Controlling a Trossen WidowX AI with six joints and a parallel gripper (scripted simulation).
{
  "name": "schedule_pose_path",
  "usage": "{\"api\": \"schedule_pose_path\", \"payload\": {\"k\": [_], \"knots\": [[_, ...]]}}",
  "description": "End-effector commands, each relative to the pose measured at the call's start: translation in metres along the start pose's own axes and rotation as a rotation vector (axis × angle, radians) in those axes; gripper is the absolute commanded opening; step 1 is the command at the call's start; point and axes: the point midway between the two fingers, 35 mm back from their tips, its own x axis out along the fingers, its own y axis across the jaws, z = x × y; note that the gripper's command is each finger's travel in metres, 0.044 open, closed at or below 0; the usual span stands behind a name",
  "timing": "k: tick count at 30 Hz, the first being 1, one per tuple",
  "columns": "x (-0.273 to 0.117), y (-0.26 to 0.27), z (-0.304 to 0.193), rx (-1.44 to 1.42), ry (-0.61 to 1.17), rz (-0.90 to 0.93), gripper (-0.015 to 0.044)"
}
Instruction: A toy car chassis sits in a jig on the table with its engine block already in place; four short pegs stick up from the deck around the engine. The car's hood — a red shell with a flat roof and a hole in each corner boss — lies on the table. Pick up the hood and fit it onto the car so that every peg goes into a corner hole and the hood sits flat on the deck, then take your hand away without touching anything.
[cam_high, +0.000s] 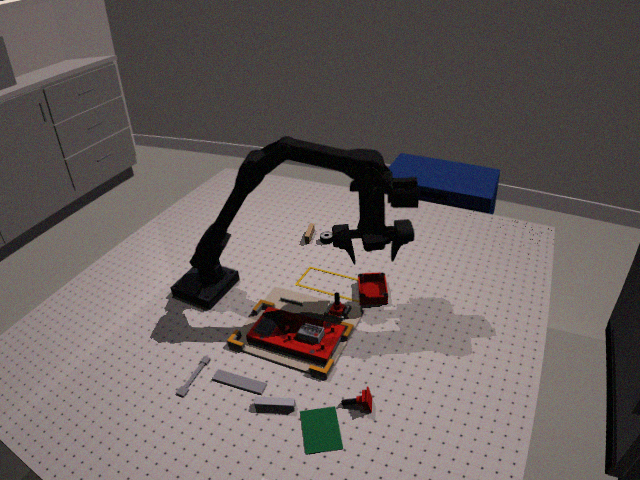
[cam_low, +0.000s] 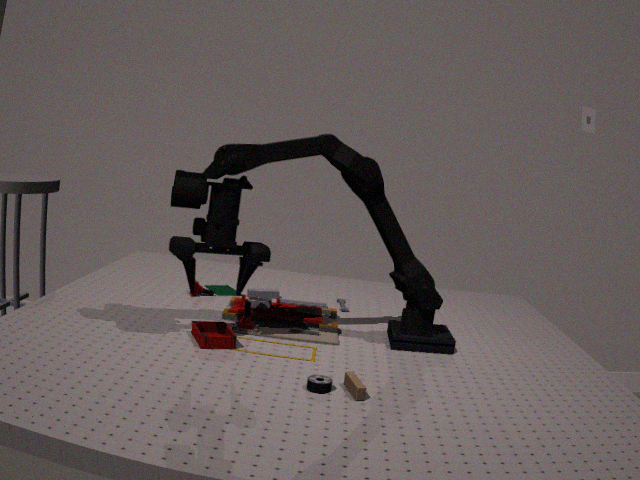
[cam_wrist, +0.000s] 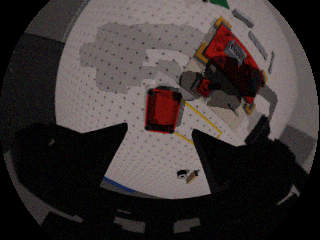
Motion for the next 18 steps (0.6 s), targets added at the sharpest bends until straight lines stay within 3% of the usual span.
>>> {"api": "schedule_pose_path", "payload": {"k": [1, 18], "knots": [[0.002, -0.003, -0.001, 0.034, -0.011, -0.029, 0.0440], [0.012, -0.002, -0.001, 0.034, -0.011, -0.029, 0.0440]]}}
